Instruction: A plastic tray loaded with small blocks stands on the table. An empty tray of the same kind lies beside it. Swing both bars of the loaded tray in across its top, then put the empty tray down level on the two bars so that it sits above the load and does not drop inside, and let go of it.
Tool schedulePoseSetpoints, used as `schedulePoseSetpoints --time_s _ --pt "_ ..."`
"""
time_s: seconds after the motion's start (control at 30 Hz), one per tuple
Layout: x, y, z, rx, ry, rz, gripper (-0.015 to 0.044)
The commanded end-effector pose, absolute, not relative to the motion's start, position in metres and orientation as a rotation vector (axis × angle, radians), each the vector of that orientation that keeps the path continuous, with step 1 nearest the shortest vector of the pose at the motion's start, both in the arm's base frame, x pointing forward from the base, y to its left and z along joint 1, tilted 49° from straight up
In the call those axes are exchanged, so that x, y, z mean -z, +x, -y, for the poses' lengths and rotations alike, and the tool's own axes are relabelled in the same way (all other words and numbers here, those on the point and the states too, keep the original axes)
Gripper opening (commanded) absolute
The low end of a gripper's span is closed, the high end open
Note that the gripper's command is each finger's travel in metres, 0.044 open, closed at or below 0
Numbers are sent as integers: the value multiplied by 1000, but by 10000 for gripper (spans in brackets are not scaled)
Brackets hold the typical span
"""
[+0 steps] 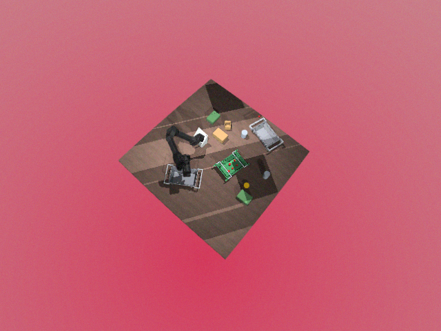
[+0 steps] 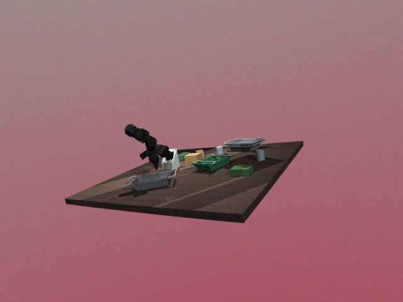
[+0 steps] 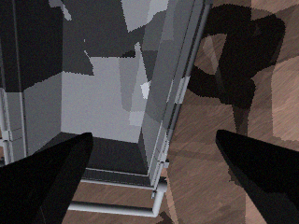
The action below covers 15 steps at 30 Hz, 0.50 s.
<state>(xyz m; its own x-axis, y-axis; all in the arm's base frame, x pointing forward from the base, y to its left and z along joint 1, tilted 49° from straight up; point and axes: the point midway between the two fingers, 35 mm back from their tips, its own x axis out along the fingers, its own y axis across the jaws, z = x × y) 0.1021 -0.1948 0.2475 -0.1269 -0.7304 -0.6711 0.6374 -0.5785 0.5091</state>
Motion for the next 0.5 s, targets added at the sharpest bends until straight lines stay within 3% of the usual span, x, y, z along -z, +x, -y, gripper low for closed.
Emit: schedulePoseSetpoints --time_s 0.0,0.47 --pt "-249 67 187 1873 1264 333 440" --pt "-237 67 199 1881 1279 340 440"
